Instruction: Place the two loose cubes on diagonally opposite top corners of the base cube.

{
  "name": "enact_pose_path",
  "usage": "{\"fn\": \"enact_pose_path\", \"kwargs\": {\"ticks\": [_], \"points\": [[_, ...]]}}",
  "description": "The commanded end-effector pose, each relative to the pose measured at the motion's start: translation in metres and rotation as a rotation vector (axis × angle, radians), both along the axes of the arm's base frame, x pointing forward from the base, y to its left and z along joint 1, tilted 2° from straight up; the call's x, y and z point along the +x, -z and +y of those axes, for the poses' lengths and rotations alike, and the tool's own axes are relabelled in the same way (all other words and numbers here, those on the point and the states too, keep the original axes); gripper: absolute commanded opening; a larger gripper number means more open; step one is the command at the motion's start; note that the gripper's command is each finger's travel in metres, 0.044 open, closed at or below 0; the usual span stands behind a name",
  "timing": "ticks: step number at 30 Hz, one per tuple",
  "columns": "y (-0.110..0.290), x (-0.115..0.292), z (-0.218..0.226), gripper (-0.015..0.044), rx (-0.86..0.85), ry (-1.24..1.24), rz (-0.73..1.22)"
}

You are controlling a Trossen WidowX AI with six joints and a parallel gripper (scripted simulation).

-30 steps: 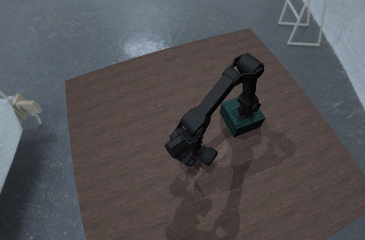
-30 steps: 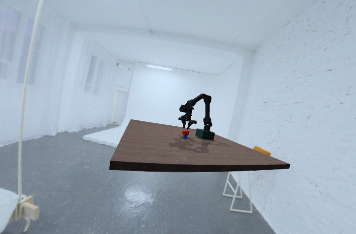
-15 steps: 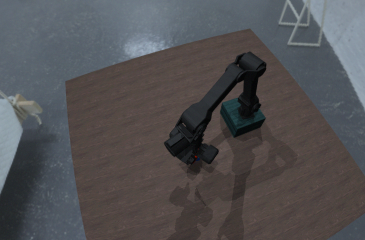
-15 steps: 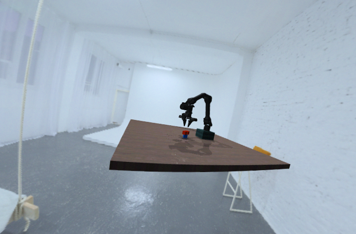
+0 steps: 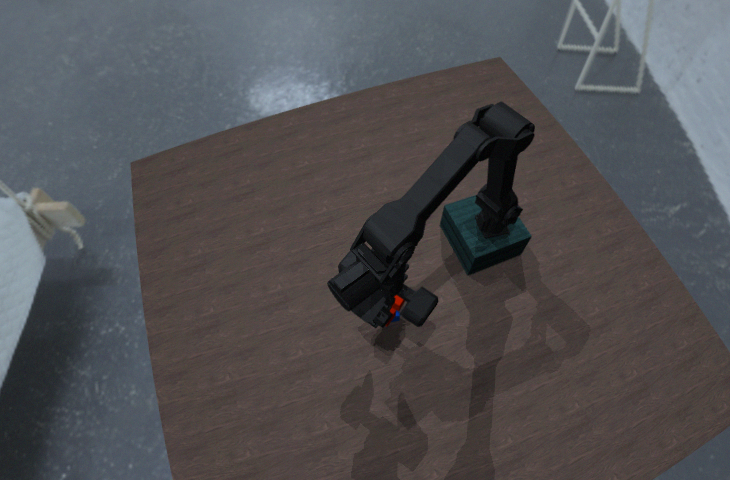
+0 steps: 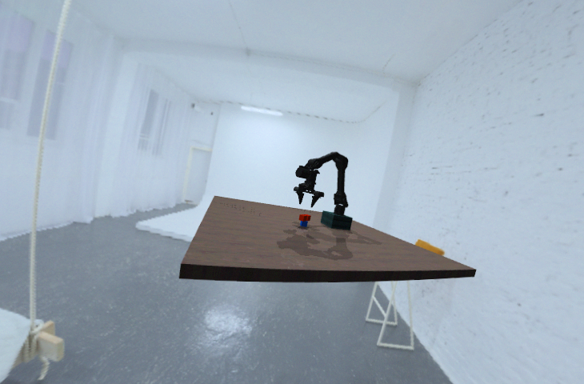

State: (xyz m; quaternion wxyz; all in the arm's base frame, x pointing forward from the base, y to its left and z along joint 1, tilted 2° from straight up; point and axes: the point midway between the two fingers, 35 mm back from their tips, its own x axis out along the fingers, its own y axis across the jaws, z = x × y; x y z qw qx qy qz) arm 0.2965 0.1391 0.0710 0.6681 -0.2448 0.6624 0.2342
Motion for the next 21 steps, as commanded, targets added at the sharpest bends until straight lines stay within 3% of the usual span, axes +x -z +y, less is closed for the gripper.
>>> {"fn": "enact_pose_path", "kwargs": {"ticks": [1, 8, 21], "points": [[0.0, -0.012, 0.019, 0.04, 0.001, -0.002, 0.002], [0.0, -0.079, 0.093, 0.04, 0.009, -0.003, 0.009], [0.0, -0.081, 0.095, 0.04, 0.009, -0.003, 0.01]]}}
